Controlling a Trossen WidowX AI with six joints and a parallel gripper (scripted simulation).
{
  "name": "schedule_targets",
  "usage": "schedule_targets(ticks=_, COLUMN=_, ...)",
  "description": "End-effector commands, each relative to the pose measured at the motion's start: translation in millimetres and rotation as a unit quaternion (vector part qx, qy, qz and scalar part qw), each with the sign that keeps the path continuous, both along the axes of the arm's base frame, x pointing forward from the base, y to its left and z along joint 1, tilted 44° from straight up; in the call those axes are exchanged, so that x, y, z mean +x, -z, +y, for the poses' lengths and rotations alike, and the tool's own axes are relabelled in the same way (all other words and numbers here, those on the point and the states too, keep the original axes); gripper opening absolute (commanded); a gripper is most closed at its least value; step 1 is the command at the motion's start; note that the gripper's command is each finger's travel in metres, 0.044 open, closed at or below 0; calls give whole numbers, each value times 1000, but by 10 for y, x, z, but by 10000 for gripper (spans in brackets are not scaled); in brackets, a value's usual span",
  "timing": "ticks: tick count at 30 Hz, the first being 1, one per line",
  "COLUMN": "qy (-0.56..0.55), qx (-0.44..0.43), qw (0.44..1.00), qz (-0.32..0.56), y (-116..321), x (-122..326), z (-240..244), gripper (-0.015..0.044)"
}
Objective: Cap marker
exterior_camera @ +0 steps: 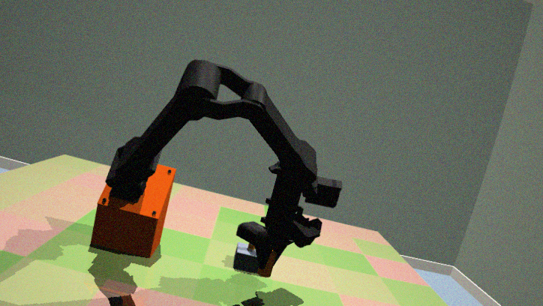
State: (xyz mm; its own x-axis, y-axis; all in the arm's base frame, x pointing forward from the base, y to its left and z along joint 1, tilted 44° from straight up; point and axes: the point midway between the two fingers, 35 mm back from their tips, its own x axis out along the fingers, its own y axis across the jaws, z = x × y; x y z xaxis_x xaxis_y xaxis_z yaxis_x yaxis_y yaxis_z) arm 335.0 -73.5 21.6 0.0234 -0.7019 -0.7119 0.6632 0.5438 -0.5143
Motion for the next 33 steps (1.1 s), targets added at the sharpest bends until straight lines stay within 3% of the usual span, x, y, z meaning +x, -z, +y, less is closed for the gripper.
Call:
schedule_targets(ticks=1, qy=4, qx=2, qw=1000, qz=-7, y=-100, x=2, z=69, gripper=0)
schedule_targets(ticks=33, qy=2, qx=13, qw=1000, qz=-4, y=108, x=-157, z=1088, gripper=0)
